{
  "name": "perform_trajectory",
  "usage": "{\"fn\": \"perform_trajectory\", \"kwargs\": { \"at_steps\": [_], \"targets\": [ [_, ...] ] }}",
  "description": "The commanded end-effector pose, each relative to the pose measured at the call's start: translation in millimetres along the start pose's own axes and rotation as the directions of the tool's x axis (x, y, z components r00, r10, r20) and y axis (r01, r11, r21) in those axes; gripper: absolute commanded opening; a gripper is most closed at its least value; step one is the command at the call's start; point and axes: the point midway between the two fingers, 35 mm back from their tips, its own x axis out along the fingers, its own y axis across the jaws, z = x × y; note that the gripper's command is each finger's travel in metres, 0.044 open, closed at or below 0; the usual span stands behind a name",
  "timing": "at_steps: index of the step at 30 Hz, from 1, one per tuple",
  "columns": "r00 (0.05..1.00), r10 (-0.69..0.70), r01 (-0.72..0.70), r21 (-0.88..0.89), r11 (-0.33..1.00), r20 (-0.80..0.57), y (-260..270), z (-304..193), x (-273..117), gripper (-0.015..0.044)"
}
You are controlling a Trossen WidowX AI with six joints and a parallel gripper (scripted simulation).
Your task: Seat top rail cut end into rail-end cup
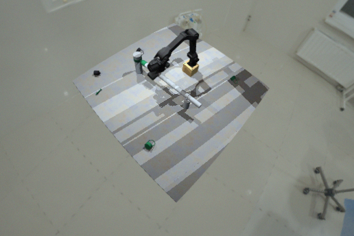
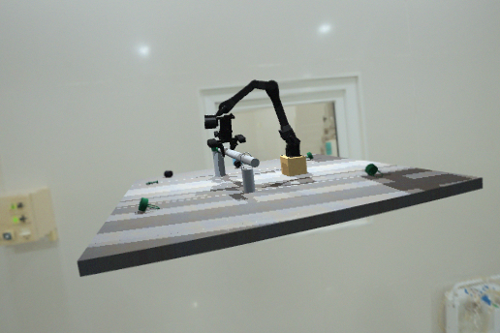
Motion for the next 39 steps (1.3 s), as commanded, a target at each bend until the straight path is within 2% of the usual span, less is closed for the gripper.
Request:
{"fn": "perform_trajectory", "kwargs": {
  "at_steps": [1, 24, 34, 39],
  "targets": [
    [1.0, 0.003, -0.003, 0.002, 1.0, 0.014, 1, 8, 0, 0.0],
    [1.0, -0.002, 0.002, 0.0, 1.0, 0.001, -1, 12, 3, 0.0],
    [1.0, -0.002, 0.002, 0.0, 1.0, 0.001, -1, 11, 2, 0.0263],
    [1.0, -0.002, 0.002, 0.0, 1.0, -0.001, 1, 2, -15, 0.0394]
  ]
}}
